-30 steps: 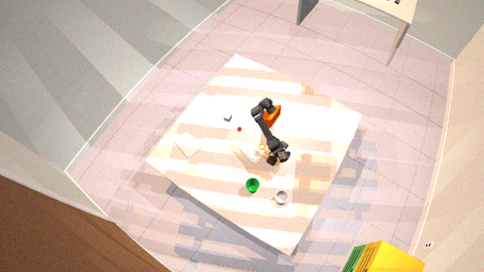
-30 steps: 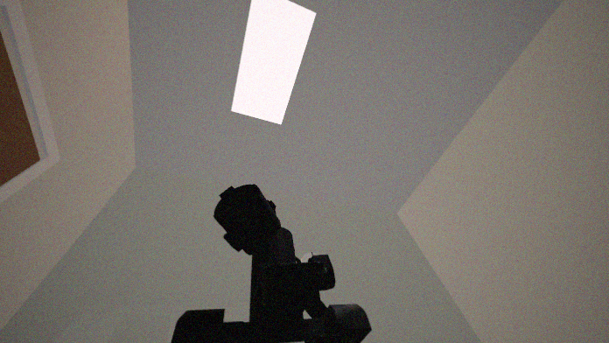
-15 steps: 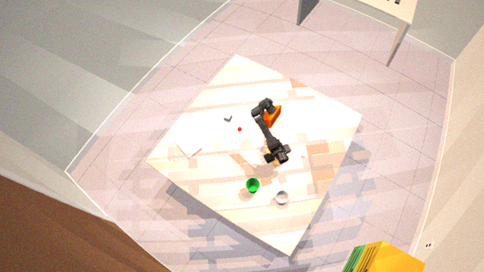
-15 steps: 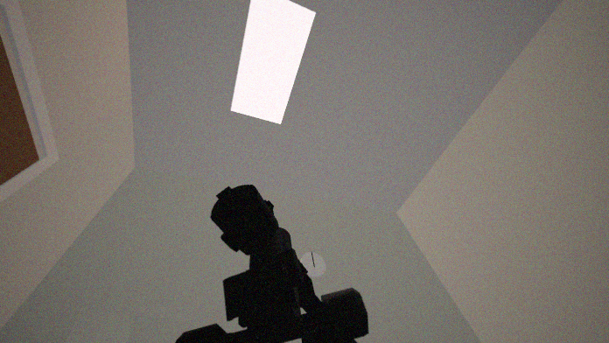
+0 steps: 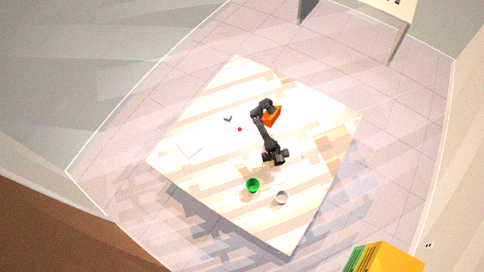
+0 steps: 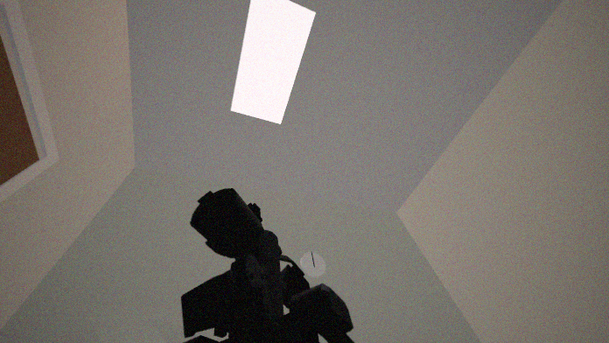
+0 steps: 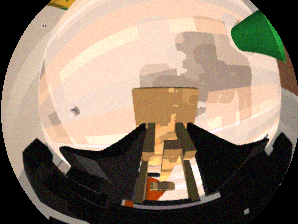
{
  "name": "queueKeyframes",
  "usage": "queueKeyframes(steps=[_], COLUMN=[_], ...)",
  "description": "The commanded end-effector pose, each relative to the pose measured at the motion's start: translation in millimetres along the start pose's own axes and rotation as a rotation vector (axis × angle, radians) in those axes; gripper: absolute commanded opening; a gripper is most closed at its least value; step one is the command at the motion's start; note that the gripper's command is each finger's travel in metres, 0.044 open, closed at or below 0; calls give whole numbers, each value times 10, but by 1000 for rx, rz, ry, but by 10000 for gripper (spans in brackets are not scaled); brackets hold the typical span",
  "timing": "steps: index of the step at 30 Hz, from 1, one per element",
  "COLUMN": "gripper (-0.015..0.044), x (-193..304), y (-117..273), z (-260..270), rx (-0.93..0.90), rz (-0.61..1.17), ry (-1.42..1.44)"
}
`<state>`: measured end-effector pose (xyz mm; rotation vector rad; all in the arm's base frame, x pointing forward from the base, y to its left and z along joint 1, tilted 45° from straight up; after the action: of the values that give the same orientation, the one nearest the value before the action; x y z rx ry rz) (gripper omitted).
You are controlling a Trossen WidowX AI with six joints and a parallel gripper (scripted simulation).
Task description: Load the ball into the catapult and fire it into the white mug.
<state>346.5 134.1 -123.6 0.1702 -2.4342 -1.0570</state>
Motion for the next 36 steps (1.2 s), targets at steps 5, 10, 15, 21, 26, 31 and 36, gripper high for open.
queueKeyframes(steps=[5, 10, 15, 21, 26, 31, 36], gripper=[0, 0, 0, 0, 0, 0, 26], x=[-40, -44, -47, -48, -46, -52, -52], y=[-25, -108, -190, -289, -371, -394, -394], z=[-18, -21, -24, -27, -30, -36, -36], rx=[2, 2, 2, 3, 3, -2, -2], rz=[-17, -17, -17, -16, -16, -12, -12], ry=[-14, -14, -14, -14, -14, -23, -23])
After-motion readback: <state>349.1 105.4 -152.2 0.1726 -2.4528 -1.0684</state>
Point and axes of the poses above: the point midway between the two fingers, 35 mm back from their tips, its own y axis back along the fingers, its own z axis across the jaws, x = y × z, the point moved 1 cm from there along y, back along the fingers, and after that the axes turned 10 degrees about -y, right-handed, at the moved point
